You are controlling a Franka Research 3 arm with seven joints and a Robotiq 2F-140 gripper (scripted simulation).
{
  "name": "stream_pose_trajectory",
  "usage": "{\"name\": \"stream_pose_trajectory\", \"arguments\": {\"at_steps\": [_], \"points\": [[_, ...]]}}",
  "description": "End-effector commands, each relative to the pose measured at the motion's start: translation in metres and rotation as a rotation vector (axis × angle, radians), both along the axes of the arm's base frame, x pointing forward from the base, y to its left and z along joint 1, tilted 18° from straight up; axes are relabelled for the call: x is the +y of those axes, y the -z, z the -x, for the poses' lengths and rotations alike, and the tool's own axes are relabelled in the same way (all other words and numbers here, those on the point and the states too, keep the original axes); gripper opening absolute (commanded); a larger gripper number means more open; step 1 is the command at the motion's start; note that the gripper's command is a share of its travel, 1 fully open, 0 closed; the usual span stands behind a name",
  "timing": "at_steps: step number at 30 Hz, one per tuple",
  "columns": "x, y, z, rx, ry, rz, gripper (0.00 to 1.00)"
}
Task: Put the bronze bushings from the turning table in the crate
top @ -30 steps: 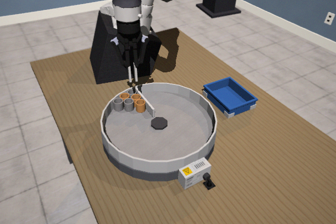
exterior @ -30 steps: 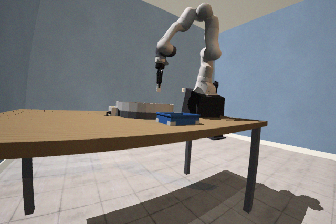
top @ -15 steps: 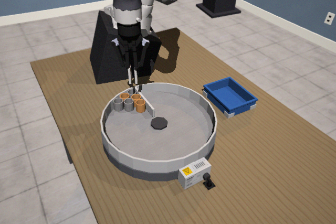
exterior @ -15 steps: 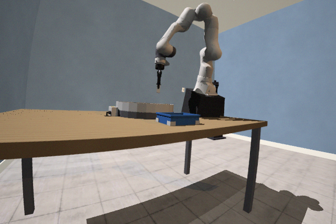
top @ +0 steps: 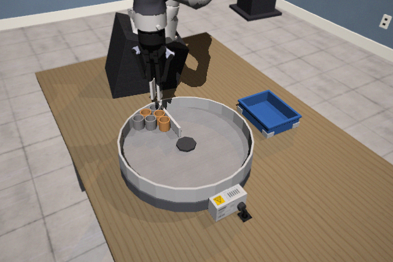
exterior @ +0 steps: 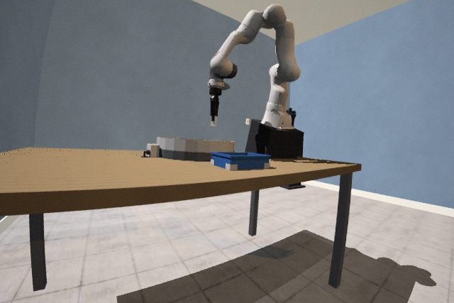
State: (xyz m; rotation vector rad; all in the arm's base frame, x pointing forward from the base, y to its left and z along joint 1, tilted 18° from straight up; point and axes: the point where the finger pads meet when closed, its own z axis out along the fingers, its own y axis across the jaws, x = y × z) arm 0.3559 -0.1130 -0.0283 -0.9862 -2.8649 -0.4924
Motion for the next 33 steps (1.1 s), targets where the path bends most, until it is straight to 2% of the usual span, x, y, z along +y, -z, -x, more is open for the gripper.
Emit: {"name": "stream_pose_trajectory", "arguments": {"at_steps": [1,33], "points": [[-0.001,0.001,-0.001,0.059,0.139,0.005,0.10],[0.005,0.015,-0.007,0.229,0.645,-0.014,0.10]]}}
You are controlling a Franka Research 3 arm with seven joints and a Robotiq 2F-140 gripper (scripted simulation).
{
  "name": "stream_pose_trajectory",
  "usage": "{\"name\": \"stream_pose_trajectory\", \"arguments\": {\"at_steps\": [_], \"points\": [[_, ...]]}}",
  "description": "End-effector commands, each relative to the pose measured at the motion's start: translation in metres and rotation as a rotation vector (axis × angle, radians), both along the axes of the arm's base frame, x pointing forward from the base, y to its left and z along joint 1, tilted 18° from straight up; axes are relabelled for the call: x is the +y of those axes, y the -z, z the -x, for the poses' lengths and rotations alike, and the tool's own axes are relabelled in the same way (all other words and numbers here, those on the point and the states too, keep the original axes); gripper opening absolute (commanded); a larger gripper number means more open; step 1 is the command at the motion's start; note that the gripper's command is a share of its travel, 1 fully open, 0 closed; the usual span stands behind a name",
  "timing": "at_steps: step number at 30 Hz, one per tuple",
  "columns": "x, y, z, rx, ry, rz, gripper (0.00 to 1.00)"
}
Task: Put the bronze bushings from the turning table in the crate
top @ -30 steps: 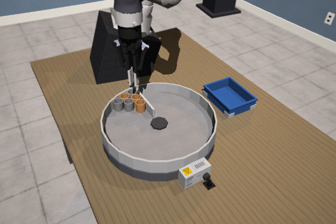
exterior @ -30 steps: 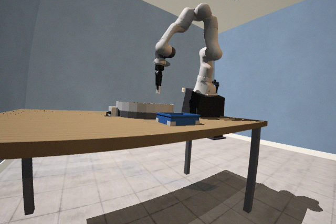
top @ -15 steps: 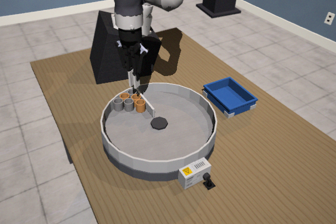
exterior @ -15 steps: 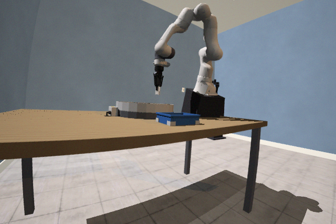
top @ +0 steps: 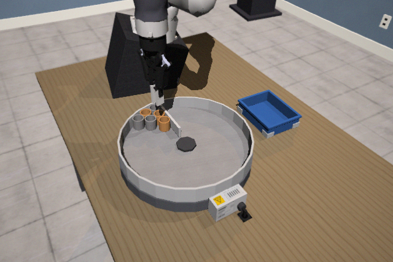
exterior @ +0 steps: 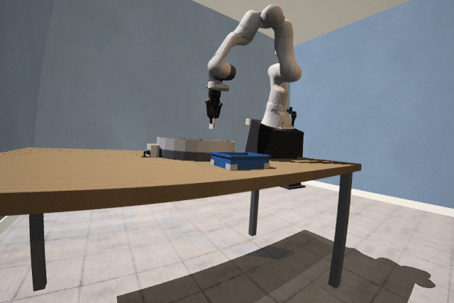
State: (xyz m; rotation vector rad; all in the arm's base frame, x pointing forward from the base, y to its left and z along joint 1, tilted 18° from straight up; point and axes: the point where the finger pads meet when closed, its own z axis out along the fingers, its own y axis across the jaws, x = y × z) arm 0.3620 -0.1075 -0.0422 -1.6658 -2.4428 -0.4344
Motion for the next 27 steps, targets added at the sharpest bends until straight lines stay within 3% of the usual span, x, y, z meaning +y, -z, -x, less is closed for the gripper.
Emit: {"name": "stream_pose_trajectory", "arguments": {"at_steps": [1,27], "points": [[0.000,0.001,-0.001,0.065,0.154,0.001,0.10],[0.005,0.012,-0.006,0.199,0.554,-0.014,0.10]]}}
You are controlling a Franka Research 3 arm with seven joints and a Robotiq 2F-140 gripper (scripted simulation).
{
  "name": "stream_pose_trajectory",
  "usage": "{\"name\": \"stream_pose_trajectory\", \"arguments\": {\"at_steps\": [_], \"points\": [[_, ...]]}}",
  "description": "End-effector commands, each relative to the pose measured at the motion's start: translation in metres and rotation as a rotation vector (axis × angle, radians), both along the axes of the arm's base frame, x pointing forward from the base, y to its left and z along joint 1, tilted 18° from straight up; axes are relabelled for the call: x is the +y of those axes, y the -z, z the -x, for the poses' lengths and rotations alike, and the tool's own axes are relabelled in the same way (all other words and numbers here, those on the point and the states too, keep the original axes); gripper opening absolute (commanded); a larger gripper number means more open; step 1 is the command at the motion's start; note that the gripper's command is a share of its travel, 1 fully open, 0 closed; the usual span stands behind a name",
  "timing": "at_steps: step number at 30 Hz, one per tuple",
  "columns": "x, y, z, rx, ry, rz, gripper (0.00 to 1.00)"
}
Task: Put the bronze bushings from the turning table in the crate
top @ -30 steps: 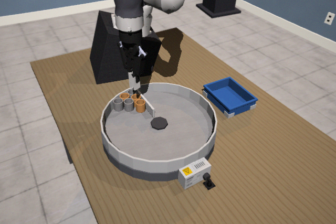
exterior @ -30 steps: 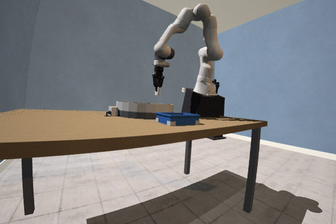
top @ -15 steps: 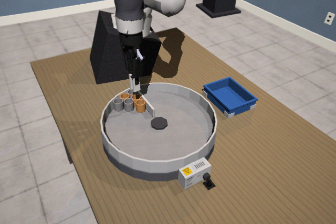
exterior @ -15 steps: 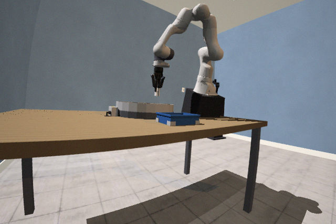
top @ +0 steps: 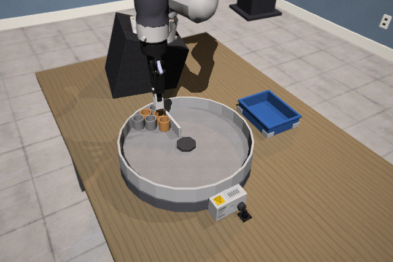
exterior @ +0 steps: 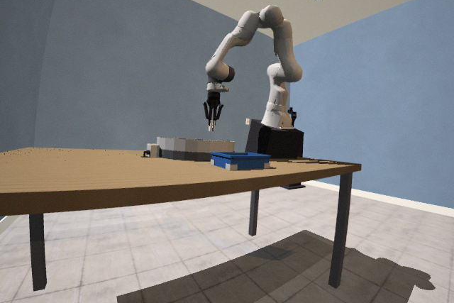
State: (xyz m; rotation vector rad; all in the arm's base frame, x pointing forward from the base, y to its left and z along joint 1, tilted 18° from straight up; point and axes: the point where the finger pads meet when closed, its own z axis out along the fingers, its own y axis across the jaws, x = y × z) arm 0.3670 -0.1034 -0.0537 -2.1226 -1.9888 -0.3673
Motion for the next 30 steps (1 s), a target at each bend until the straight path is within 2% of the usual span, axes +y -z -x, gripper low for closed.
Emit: {"name": "stream_pose_trajectory", "arguments": {"at_steps": [1,30], "points": [[0.001,0.001,-0.001,0.066,0.154,-0.004,0.10],[0.007,0.014,-0.006,0.215,0.602,-0.021,0.10]]}}
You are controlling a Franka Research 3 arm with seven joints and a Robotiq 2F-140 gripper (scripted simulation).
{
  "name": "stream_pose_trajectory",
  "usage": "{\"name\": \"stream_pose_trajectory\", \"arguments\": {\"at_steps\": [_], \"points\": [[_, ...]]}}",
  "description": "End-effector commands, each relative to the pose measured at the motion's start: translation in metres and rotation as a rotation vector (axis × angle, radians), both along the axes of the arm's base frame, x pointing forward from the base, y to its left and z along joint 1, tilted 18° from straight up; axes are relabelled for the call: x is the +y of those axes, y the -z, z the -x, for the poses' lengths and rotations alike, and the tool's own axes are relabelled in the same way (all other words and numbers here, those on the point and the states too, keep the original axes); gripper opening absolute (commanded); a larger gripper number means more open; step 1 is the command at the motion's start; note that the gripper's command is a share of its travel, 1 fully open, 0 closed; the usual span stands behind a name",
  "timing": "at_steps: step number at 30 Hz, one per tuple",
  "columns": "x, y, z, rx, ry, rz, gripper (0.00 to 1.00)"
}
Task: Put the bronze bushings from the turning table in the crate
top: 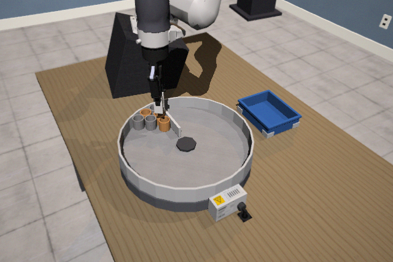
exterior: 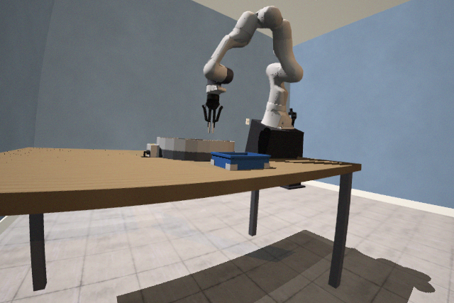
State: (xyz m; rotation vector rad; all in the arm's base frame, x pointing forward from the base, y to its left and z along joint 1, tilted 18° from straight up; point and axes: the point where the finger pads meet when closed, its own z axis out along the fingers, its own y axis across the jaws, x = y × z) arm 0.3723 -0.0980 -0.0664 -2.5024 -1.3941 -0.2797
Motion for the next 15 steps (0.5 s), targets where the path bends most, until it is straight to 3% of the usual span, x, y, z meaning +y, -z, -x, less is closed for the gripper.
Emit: {"name": "stream_pose_trajectory", "arguments": {"at_steps": [1,15], "points": [[0.0016,0.0015,-0.0010,0.066,0.154,-0.006,0.10],[0.0040,0.0070,-0.0032,0.133,0.355,-0.013,0.10]]}}
